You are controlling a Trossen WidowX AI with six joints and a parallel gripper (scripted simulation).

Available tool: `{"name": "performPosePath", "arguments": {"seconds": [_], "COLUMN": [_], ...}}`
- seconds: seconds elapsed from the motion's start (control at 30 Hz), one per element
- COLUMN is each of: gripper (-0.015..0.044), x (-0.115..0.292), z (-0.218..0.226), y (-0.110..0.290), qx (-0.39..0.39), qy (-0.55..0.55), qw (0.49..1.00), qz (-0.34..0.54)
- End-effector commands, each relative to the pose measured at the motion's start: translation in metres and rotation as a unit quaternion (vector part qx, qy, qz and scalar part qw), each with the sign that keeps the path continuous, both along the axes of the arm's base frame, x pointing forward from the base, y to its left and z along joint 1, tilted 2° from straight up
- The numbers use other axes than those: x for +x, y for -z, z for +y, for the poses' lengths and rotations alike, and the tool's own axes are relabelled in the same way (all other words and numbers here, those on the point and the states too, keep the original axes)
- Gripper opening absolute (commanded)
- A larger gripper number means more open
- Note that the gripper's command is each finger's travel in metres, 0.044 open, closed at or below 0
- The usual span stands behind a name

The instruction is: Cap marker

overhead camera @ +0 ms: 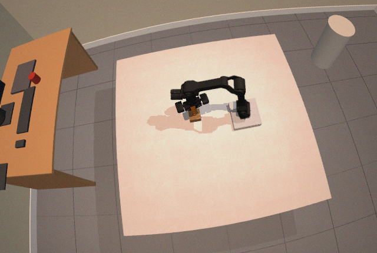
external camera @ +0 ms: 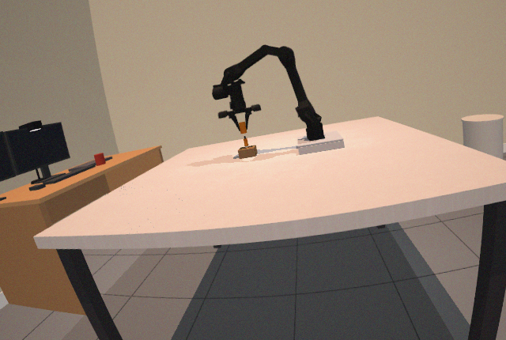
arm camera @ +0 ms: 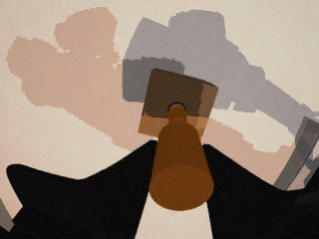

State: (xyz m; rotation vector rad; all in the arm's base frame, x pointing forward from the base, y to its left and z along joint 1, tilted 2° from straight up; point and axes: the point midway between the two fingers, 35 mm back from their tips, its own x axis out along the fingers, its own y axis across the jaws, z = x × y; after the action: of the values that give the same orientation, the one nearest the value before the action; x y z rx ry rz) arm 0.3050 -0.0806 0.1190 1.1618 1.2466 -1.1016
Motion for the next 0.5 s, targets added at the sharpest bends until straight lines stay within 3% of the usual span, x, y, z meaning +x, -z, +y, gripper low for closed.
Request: {"name": "performPosePath", "arguments": {"seconds": [0.0,0.47], "gripper": [0.0000,0.0000], "x": [0.000,0.001], "z": [0.000,0.000], "y": [0.004,0.027], "qx": [0.002,0.002], "qy": [-0.002,-0.002], "qw": [1.000,1.000], "qz": [0.001,0.001]}}
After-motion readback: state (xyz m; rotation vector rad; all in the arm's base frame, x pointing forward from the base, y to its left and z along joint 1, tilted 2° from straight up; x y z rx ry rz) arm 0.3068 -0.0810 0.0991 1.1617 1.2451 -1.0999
